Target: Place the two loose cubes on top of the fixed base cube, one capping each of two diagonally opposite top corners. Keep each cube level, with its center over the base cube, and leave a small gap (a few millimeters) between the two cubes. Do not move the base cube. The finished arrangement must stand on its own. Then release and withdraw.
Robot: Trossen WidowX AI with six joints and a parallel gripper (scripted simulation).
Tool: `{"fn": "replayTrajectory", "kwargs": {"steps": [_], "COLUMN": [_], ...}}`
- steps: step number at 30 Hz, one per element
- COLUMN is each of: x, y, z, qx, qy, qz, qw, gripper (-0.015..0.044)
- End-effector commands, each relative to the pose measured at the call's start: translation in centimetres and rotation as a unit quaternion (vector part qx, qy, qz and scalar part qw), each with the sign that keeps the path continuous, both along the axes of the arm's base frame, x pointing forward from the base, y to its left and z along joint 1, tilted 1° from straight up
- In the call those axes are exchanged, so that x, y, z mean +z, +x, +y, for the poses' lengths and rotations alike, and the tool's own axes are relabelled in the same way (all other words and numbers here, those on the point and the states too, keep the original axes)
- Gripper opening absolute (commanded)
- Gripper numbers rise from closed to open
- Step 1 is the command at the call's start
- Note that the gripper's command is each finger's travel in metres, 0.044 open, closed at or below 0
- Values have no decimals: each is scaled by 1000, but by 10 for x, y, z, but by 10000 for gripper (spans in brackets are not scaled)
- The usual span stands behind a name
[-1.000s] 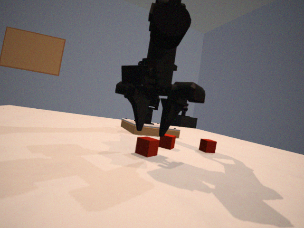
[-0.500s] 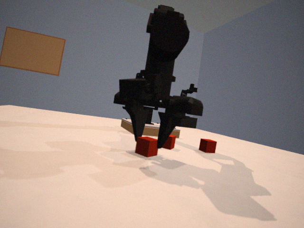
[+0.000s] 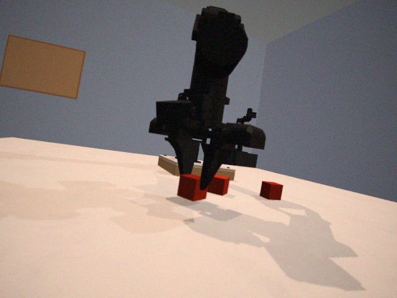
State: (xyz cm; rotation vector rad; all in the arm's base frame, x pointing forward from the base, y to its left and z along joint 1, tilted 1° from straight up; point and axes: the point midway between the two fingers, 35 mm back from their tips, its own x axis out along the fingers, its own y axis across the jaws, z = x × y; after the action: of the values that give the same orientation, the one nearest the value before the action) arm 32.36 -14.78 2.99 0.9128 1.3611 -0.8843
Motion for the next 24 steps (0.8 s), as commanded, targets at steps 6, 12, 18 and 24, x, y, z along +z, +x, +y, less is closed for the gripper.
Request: {"fn": "replayTrajectory", "kwargs": {"steps": [6, 12, 18, 24], "x": [27, 46, 65, 84], "y": [3, 3, 2, 0], "z": [-2, -3, -2, -2], "qx": [-2, -2, -2, -2], "qy": [-3, -3, -3, -3], "qz": [-2, -3, -2, -2], "qw": [1000, 1000, 1000, 1000], "gripper": [105, 105, 105, 105]}}
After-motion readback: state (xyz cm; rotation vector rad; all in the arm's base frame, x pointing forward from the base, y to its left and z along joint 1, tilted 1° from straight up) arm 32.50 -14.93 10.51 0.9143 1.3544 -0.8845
